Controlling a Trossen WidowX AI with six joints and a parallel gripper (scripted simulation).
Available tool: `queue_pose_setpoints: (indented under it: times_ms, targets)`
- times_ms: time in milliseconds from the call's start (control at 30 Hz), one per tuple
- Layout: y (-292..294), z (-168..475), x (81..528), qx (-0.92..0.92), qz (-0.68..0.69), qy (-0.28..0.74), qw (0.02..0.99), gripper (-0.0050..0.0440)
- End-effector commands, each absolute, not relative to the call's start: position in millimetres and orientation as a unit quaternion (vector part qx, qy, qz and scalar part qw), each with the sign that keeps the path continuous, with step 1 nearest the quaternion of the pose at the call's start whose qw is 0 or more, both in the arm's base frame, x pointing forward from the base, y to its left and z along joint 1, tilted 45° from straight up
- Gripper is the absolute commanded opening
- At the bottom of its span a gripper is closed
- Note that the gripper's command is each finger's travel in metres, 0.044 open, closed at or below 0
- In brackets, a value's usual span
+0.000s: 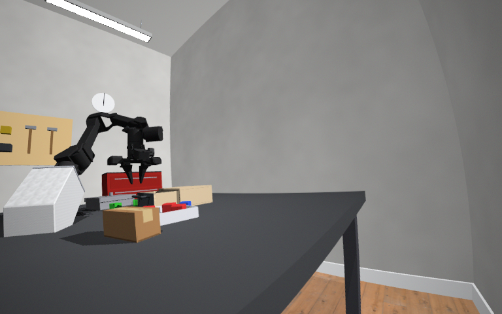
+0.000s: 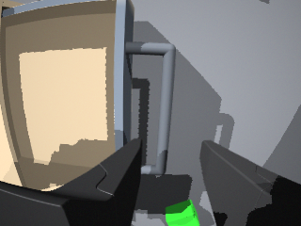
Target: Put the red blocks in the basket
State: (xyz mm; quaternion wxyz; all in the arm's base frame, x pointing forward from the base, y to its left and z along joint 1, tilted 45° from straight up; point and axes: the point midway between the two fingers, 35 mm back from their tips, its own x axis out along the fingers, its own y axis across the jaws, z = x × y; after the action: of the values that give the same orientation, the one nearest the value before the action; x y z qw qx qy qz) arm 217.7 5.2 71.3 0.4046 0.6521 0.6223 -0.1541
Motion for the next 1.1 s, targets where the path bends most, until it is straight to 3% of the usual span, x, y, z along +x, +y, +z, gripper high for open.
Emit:
queue_pose_setpoints:
  times_ms: [0,1033,1067]
  targets:
    - [13,64,217,0.652,-0.155,0.625,0.401,0.0148]
    - [53,23,227,0.652,-0.155,0.625,0.401,0.0148]
    - [53,23,227,0.652,-0.155,0.625,0.401,0.0]
